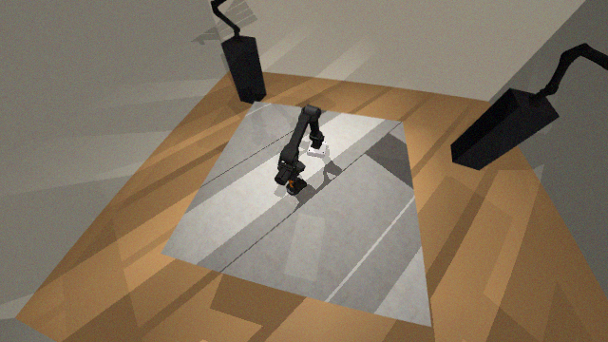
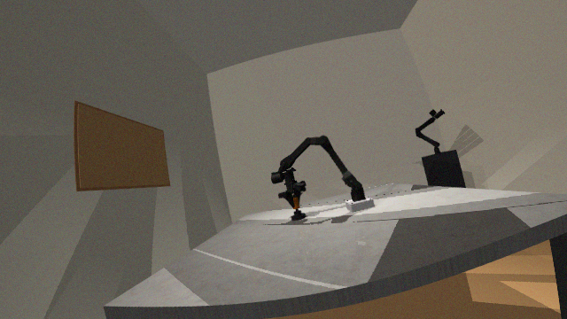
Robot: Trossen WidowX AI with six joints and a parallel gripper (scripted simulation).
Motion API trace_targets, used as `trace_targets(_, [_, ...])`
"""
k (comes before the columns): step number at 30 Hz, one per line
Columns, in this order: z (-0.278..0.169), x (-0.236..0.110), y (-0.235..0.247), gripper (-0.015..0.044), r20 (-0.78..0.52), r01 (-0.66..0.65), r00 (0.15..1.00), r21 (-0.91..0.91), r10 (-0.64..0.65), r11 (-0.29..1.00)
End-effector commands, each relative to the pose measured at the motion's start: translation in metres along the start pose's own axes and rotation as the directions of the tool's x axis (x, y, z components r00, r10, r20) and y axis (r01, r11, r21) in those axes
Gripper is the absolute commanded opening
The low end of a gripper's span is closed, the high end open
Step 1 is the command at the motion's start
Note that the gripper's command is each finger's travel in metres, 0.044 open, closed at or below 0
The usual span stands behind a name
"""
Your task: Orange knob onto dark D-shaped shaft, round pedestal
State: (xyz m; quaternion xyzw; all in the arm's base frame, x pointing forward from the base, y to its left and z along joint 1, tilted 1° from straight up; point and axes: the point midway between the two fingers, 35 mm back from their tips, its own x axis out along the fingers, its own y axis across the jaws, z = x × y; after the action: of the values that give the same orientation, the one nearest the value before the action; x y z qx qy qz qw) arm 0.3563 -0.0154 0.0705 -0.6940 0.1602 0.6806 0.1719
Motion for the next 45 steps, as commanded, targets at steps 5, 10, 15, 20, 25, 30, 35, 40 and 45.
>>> trace_targets(5, [-0.0004,-0.0047,0.0002,0.0000,-0.005,-0.001,1.000,-0.006,0.001,1.000])
trace_targets(10, [0.0009,-0.0055,0.0008,0.0000,-0.005,-0.002,1.000,-0.130,0.001,0.991])
trace_targets(15, [0.0033,-0.0054,0.0016,0.0000,-0.005,-0.002,1.000,-0.214,0.001,0.977])
trace_targets(20, [0.0025,-0.0046,0.0012,0.0000,-0.005,-0.002,1.000,-0.214,0.001,0.977])
trace_targets(25, [0.0007,-0.0028,0.0005,0.0000,-0.005,-0.002,1.000,-0.214,0.001,0.977])
trace_targets(30, [0.0001,0.0001,0.0004,0.0000,-0.005,-0.002,1.000,-0.214,0.001,0.977])
trace_targets(35, [0.0001,-0.0002,0.0004,0.0000,-0.005,-0.002,1.000,-0.214,0.001,0.977])
trace_targets(40, [0.0014,-0.0002,0.0011,0.0000,-0.005,-0.002,1.000,-0.214,0.001,0.977])
trace_targets(45, [0.0029,0.0007,0.0018,0.0000,-0.005,-0.002,1.000,-0.214,0.001,0.977])
